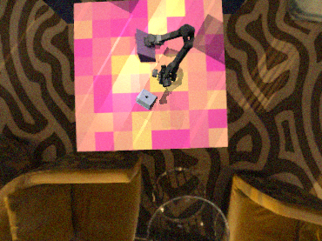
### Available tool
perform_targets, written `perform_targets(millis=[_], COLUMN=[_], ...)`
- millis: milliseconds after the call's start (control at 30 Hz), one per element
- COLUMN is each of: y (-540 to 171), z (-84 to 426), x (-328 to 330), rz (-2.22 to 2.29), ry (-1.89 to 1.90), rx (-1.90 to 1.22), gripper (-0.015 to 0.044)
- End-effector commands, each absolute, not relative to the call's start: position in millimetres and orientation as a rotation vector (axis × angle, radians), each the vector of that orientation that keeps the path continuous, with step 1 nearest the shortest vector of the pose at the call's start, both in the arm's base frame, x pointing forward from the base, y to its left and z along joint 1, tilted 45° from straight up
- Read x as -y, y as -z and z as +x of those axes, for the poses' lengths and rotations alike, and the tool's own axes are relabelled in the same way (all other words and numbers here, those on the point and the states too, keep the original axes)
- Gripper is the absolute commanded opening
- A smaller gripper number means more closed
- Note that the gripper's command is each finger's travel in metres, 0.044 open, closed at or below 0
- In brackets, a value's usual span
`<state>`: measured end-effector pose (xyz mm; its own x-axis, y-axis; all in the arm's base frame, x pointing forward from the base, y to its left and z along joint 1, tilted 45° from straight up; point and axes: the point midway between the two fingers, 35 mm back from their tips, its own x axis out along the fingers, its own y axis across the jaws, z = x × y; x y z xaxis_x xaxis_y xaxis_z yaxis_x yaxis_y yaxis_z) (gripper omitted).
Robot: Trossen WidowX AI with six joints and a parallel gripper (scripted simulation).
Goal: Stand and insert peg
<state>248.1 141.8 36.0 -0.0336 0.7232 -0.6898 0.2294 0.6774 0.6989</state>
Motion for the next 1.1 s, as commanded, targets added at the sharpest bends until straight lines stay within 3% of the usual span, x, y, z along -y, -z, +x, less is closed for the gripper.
perform_targets(millis=[0, 1067], y=[-35, -48], z=[245, 234], x=[-140, -131], rz=[0.806, 0.832], ry=[-0.449, -0.321], rx=[-1.574, -1.317], gripper=[0.0049, 0.0049])
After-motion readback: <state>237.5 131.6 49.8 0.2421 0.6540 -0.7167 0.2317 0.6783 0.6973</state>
